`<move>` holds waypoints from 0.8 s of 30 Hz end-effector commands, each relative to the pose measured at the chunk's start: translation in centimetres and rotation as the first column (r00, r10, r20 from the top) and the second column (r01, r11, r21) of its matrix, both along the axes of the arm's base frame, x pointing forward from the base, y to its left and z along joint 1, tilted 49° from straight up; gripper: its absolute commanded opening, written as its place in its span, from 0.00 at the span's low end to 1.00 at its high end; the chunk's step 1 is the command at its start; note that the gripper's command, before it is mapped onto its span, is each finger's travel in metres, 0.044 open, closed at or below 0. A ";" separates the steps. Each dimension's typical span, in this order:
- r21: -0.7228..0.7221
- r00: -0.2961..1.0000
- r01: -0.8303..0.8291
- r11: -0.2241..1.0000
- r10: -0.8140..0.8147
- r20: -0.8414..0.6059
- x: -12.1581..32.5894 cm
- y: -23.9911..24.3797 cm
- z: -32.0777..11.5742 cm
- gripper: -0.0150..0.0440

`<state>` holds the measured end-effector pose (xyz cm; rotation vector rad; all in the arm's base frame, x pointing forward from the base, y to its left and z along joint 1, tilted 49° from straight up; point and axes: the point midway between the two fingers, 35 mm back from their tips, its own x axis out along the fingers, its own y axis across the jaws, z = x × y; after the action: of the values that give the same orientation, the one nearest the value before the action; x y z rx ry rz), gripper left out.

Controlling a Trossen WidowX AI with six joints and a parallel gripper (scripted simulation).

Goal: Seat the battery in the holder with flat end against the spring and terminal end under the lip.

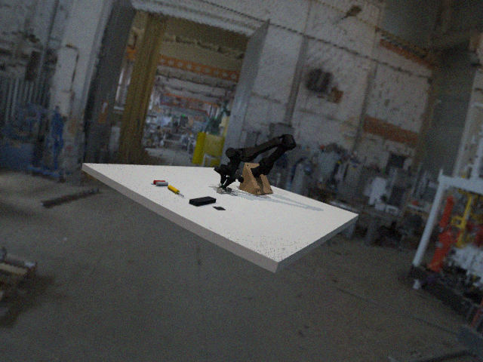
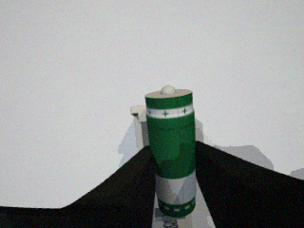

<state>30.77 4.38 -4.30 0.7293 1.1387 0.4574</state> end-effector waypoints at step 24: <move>-0.003 0.991 0.109 0.994 -0.109 0.076 -1.0 0.8 -0.1 0.37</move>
<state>30.05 5.12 -4.31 0.7537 1.0277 0.3978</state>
